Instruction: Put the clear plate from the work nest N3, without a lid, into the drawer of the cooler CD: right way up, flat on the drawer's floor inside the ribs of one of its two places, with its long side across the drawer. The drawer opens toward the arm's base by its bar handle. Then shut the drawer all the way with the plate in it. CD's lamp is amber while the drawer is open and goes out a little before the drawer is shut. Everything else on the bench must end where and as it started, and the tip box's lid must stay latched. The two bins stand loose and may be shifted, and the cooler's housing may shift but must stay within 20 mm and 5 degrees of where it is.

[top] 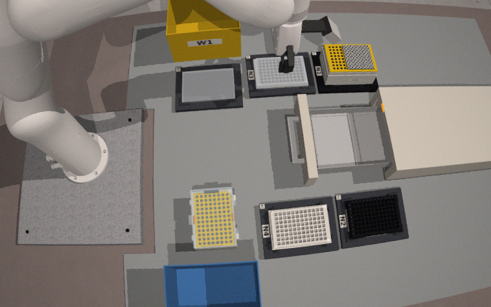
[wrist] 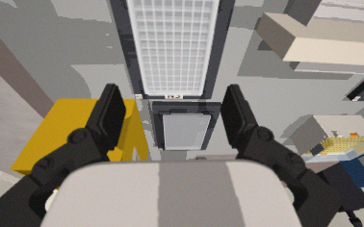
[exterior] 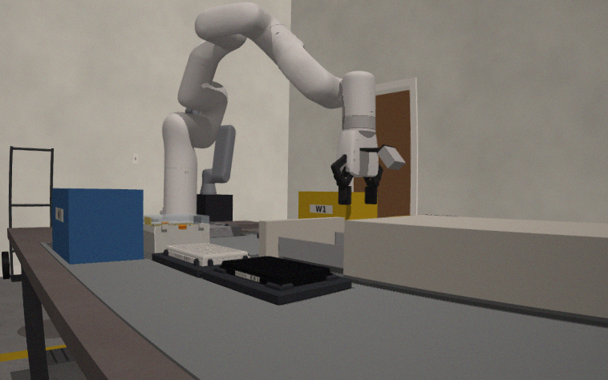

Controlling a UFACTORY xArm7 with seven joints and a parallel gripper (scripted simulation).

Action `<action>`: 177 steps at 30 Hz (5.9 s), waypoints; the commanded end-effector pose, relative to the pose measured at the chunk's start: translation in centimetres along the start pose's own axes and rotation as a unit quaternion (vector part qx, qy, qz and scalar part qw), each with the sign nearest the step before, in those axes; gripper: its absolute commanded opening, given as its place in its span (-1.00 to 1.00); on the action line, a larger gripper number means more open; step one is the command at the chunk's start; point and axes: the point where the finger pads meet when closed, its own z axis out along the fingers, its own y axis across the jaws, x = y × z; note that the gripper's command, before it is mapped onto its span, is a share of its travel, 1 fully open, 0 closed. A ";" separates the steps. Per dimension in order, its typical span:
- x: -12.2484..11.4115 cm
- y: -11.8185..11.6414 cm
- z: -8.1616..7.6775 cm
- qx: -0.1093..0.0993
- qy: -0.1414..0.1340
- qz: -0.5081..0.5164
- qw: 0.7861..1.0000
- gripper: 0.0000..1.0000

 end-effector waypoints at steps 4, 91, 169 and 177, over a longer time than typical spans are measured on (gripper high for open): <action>0.2 -0.1 0.7 0.001 0.003 0.000 1.000 1.00; 0.2 -0.1 6.9 0.001 0.003 0.000 1.000 1.00; 0.2 -0.1 5.6 0.001 0.003 0.000 1.000 -1.00; 0.2 -0.1 5.1 0.001 0.003 0.000 1.000 -1.00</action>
